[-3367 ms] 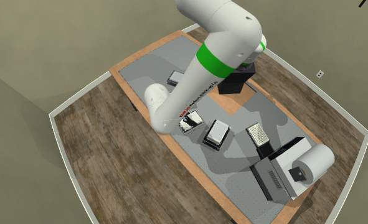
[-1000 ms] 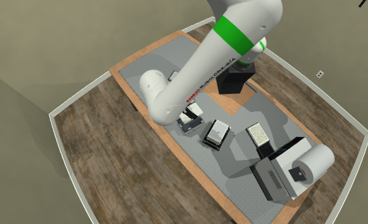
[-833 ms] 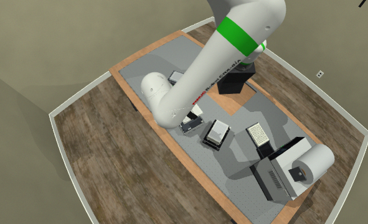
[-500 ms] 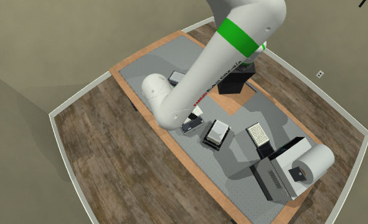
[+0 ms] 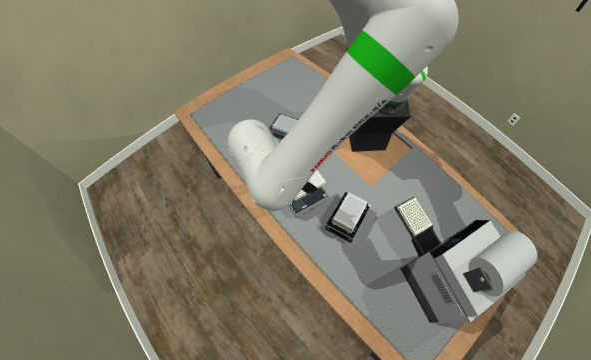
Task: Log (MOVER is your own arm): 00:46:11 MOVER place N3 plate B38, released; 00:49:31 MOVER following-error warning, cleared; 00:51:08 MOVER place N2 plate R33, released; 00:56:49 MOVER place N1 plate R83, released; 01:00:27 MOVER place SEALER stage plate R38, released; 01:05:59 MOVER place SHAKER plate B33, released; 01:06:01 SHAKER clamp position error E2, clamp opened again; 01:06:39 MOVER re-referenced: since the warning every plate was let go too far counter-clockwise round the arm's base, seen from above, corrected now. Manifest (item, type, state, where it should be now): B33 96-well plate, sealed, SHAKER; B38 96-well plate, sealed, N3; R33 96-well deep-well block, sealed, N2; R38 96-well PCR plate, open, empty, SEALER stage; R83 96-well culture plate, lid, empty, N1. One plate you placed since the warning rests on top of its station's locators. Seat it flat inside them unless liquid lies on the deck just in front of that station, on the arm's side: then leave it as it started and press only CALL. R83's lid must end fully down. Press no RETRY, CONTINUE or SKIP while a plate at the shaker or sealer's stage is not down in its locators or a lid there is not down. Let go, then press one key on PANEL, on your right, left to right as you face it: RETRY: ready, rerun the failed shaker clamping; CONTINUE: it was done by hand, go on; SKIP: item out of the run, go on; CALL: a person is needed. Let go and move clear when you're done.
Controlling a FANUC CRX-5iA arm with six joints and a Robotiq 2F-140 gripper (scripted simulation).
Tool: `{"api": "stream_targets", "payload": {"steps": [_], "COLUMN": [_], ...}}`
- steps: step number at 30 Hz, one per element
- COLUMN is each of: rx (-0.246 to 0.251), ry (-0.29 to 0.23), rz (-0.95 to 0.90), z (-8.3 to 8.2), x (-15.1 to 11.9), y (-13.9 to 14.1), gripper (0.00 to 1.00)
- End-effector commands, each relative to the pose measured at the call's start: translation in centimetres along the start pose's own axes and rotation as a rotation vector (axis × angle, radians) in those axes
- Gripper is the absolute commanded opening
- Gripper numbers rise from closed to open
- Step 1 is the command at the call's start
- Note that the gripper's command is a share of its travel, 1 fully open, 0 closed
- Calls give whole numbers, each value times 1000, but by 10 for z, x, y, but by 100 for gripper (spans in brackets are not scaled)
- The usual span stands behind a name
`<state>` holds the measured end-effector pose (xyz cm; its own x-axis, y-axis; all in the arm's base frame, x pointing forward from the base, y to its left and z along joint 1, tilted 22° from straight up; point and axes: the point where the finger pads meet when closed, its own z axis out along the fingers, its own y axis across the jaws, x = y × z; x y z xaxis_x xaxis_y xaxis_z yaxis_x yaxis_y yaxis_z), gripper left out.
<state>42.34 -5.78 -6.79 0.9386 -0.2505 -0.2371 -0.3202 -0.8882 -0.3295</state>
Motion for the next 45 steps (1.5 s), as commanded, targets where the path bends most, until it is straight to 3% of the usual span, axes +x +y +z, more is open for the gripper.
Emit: {"api": "stream_targets", "payload": {"steps": [1, 45], "rx": [0, 0], "ry": [1, 1], "rz": [0, 0], "z": [0, 12], "x": [1, 6], "y": [0, 0], "gripper": [10, 10]}}
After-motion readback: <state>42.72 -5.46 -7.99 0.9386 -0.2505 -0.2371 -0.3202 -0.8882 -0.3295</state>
